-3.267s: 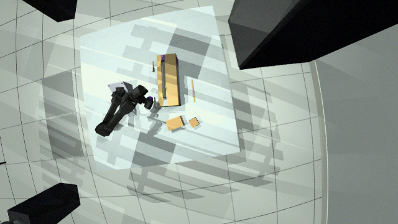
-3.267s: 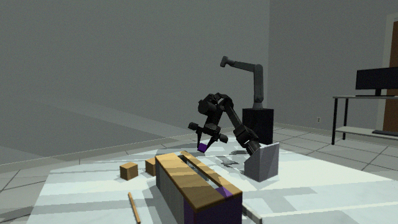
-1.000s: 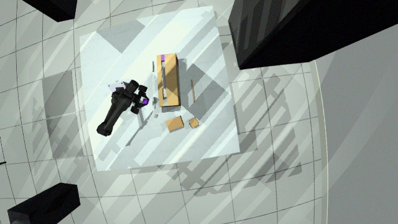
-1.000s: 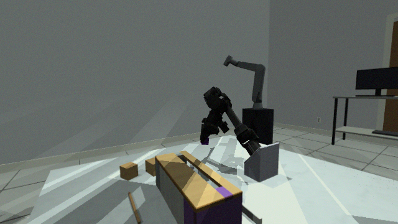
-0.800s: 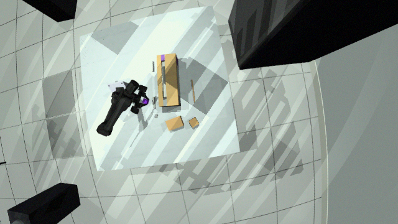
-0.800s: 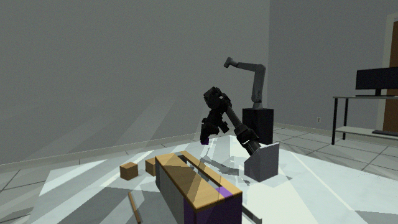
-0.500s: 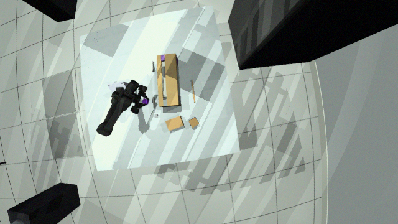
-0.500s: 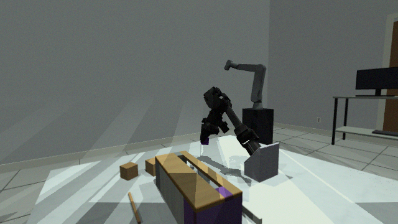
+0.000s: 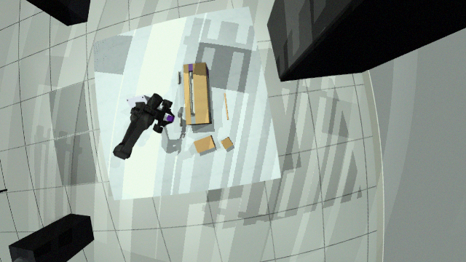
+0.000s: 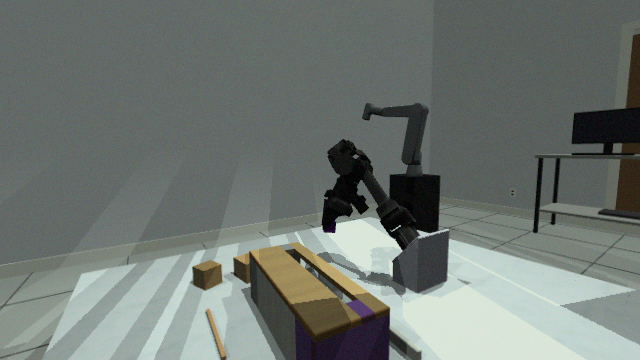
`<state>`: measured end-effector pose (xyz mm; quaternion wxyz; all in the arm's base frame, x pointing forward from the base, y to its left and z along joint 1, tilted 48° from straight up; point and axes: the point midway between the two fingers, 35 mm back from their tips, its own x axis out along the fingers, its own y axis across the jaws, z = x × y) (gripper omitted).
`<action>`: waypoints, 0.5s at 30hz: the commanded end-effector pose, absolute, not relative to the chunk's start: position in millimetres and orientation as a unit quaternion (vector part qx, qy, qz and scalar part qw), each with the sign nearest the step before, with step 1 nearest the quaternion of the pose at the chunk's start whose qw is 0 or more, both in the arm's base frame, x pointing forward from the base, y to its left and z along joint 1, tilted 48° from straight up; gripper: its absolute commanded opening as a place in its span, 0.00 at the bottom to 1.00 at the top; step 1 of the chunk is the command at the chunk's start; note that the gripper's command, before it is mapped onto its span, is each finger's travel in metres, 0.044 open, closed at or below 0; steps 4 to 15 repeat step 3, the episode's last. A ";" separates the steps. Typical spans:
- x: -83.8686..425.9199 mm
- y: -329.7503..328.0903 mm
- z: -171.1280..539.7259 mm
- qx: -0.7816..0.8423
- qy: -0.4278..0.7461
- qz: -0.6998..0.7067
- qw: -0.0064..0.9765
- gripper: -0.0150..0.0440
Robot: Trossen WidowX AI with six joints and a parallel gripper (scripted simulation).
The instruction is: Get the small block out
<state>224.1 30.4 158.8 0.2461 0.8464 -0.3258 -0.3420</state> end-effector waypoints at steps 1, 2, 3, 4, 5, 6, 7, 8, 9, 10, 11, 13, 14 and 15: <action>224.6 30.5 159.1 0.845 -0.325 -0.341 0.252 0.25; 224.6 30.5 159.1 0.845 -0.325 -0.341 0.252 0.25; 224.6 30.5 159.1 0.845 -0.325 -0.341 0.252 0.25; 224.6 30.5 159.1 0.845 -0.325 -0.341 0.252 0.25; 224.6 30.5 159.1 0.845 -0.325 -0.341 0.252 0.25; 224.6 30.5 159.1 0.845 -0.325 -0.341 0.252 0.25; 224.6 30.5 159.1 0.845 -0.325 -0.341 0.252 0.25; 224.6 30.5 159.1 0.845 -0.325 -0.341 0.252 0.25; 224.6 30.5 159.1 0.845 -0.325 -0.341 0.252 0.25; 224.6 30.5 159.1 0.845 -0.325 -0.341 0.252 0.25; 224.6 30.5 159.1 0.845 -0.325 -0.341 0.252 0.25; 224.6 30.5 159.1 0.845 -0.325 -0.341 0.252 0.25; 224.6 30.5 159.1 0.845 -0.325 -0.341 0.252 0.25; 224.6 30.5 159.1 0.845 -0.325 -0.341 0.252 0.25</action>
